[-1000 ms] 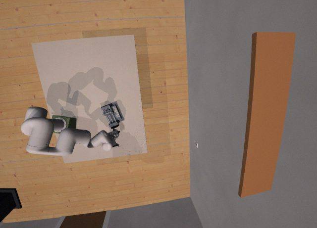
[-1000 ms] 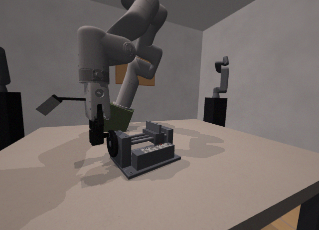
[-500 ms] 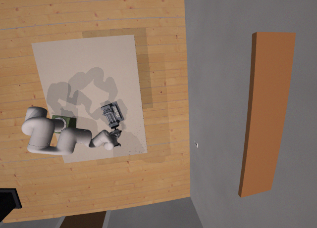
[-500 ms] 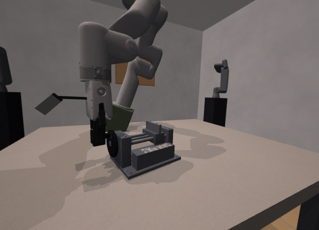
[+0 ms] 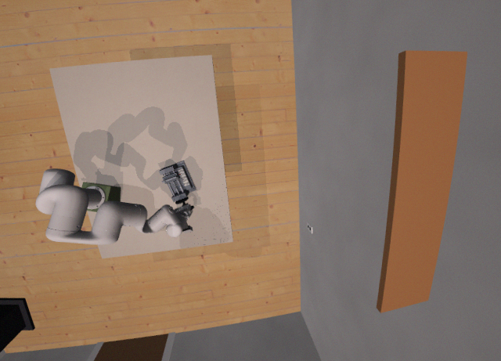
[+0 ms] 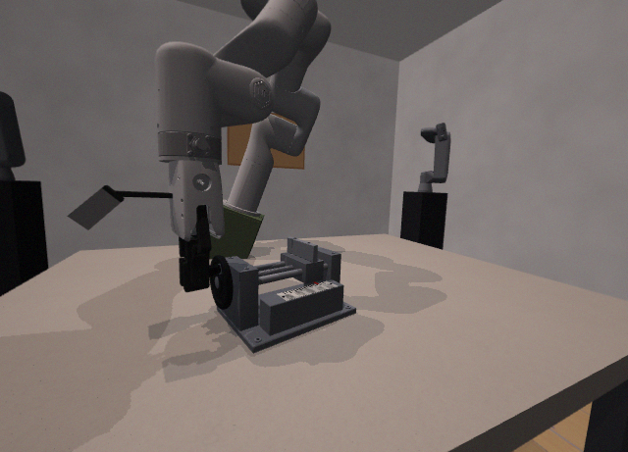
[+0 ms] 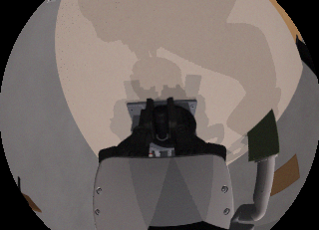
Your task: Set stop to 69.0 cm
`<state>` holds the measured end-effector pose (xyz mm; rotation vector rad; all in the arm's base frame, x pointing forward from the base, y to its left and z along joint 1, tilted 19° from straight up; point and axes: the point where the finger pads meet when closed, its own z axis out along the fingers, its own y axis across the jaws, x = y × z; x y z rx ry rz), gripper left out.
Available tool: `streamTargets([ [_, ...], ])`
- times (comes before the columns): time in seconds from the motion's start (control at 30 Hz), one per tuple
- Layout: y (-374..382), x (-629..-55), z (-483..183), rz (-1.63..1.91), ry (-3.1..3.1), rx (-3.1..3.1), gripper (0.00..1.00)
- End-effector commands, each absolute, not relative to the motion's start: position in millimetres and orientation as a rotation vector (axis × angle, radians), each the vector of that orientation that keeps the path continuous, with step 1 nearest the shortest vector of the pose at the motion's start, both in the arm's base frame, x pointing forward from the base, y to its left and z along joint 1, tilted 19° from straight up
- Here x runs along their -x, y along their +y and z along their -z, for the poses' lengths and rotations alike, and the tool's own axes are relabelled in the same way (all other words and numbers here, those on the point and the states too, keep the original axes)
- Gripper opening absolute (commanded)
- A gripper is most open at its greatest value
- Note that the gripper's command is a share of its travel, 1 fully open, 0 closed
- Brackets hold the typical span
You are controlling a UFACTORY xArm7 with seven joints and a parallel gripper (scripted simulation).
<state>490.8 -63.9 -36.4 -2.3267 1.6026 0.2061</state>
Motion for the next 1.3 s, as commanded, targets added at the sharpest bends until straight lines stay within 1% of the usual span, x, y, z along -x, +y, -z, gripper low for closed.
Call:
streamTargets([
  [0.0, -64.0, -493.4, 36.7, -0.204, 1.605, 2.326, 0.06],
  [1.27, -59.3, -500.7, 41.8, -0.204, 1.605, 2.326, 0.06],
])
